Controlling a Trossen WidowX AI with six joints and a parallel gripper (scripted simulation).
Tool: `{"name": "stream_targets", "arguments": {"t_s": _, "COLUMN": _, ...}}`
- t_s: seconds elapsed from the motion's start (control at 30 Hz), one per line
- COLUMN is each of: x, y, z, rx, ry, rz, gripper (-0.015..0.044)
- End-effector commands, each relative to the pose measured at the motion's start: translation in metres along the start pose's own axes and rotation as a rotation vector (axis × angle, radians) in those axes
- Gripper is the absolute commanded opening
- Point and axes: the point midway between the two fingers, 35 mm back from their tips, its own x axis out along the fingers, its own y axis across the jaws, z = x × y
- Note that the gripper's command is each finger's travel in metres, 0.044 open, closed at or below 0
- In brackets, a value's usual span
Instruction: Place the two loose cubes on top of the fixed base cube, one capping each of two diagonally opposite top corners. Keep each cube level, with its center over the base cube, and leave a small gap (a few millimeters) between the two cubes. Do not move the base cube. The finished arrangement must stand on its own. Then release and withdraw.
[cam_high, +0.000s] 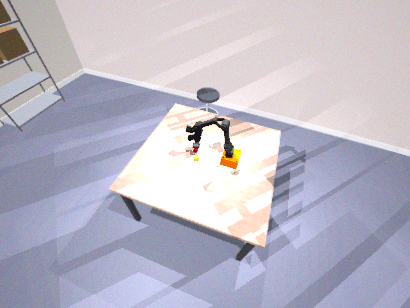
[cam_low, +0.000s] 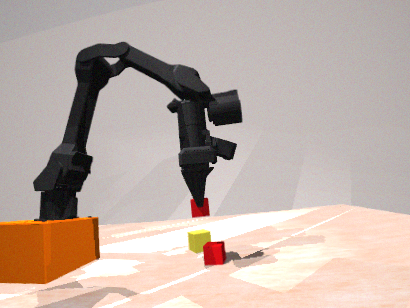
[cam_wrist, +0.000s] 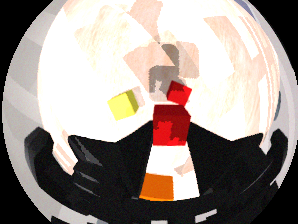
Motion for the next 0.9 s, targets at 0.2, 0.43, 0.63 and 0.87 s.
{"name": "stream_targets", "arguments": {"t_s": 0.2, "x": 0.006, "y": 0.029, "z": 0.007, "rx": 0.181, "ry": 0.002, "rz": 0.0, "gripper": 0.0105}}
{"name": "stream_targets", "arguments": {"t_s": 0.43, "x": 0.01, "y": 0.05, "z": 0.01, "rx": 0.308, "ry": 0.001, "rz": 0.002, "gripper": 0.0105}}
{"name": "stream_targets", "arguments": {"t_s": 0.63, "x": 0.012, "y": 0.068, "z": 0.012, "rx": 0.415, "ry": -0.001, "rz": 0.004, "gripper": 0.0105}}
{"name": "stream_targets", "arguments": {"t_s": 0.87, "x": 0.013, "y": 0.07, "z": 0.012, "rx": 0.427, "ry": -0.001, "rz": 0.004, "gripper": 0.0105}}
